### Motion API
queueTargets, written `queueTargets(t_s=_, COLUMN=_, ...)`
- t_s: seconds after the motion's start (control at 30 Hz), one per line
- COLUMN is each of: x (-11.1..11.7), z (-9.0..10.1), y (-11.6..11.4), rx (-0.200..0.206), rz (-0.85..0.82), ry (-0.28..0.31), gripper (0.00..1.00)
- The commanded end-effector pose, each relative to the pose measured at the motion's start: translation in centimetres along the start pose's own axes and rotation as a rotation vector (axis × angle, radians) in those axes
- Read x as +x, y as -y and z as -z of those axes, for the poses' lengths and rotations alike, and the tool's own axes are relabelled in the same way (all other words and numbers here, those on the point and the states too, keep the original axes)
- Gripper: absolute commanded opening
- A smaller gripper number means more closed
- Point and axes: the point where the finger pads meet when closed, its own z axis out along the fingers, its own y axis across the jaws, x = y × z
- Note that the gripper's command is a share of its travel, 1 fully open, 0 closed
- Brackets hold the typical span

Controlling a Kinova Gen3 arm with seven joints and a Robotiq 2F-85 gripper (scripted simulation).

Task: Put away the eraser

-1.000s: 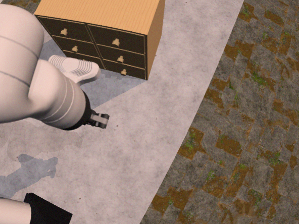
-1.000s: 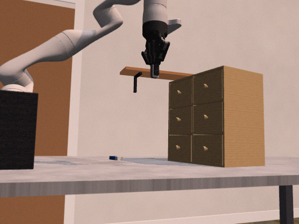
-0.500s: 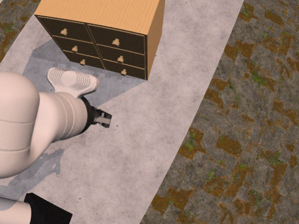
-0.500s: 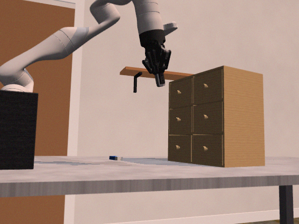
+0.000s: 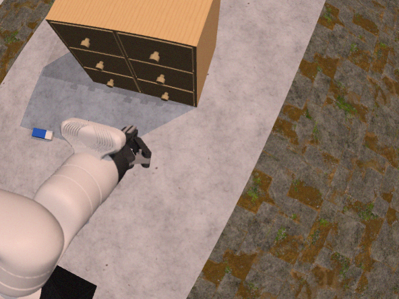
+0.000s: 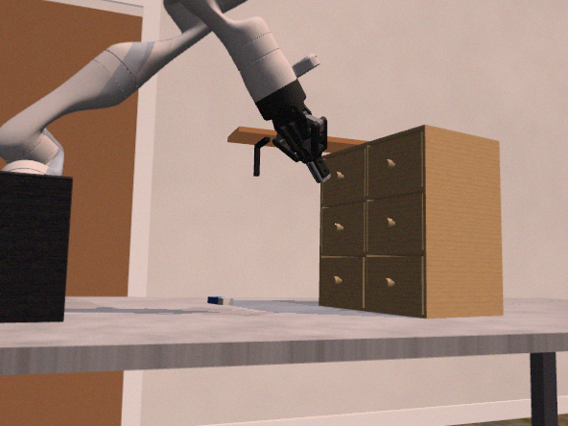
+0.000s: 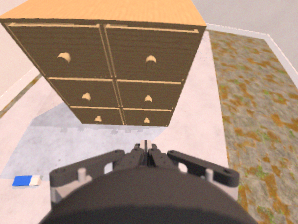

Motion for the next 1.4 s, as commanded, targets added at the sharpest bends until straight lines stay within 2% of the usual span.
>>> queueTargets(t_s=0.0, x=-0.9, z=-0.6, y=-0.6, rx=-0.009, rz=-0.014, ry=-0.088, gripper=0.0)
queueTargets(t_s=0.13, x=-1.0, z=-1.7, y=-0.6, rx=-0.01, rz=-0.016, ry=-0.187, gripper=0.0)
queueTargets(t_s=0.23, x=-1.2, z=-2.0, y=-0.3, rx=-0.004, rz=-0.01, ry=-0.202, gripper=0.0)
queueTargets(t_s=0.47, x=-0.9, z=-3.6, y=-0.6, rx=-0.012, rz=-0.016, ry=-0.364, gripper=0.0)
queueTargets(t_s=0.7, x=-1.0, z=-5.0, y=-0.2, rx=-0.004, rz=-0.011, ry=-0.48, gripper=0.0)
queueTargets(t_s=0.77, x=-1.0, z=-5.0, y=-0.2, rx=-0.004, rz=-0.011, ry=-0.48, gripper=0.0)
queueTargets(t_s=1.07, x=-0.9, z=-5.9, y=-0.3, rx=-0.005, rz=-0.008, ry=-0.573, gripper=0.0)
queueTargets(t_s=1.37, x=-0.6, z=-5.9, y=-0.3, rx=-0.007, rz=-0.002, ry=-0.592, gripper=0.0)
